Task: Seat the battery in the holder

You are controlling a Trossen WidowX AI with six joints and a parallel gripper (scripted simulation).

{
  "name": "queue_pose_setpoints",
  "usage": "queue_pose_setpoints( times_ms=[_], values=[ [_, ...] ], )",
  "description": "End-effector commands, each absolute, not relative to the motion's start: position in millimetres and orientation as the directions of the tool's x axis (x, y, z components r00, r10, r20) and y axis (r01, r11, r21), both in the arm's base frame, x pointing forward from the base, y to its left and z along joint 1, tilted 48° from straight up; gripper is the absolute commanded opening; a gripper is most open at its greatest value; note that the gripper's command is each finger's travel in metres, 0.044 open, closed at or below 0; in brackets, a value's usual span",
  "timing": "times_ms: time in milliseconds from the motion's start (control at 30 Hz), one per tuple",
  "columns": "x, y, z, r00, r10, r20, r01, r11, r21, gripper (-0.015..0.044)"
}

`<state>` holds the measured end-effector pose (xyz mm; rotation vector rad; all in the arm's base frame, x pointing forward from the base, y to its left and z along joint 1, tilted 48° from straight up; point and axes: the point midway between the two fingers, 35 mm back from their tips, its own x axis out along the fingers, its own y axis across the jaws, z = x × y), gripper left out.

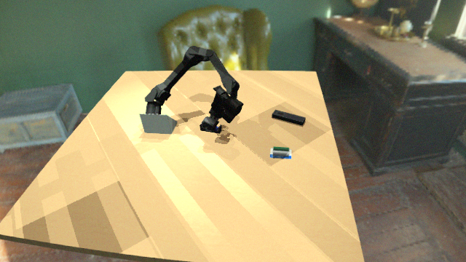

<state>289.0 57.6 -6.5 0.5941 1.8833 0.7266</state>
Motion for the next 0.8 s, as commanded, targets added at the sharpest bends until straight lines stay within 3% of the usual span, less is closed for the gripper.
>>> queue_pose_setpoints(
  times_ms=[0, 767],
  values=[
    [291.7, 58.0, -7.9, -0.357, 0.684, -0.636, 0.080, 0.700, 0.709, 0.0068],
    [287.1, 60.6, -8.7, -0.260, 0.696, -0.669, 0.081, 0.706, 0.704, 0.0068]
  ],
)
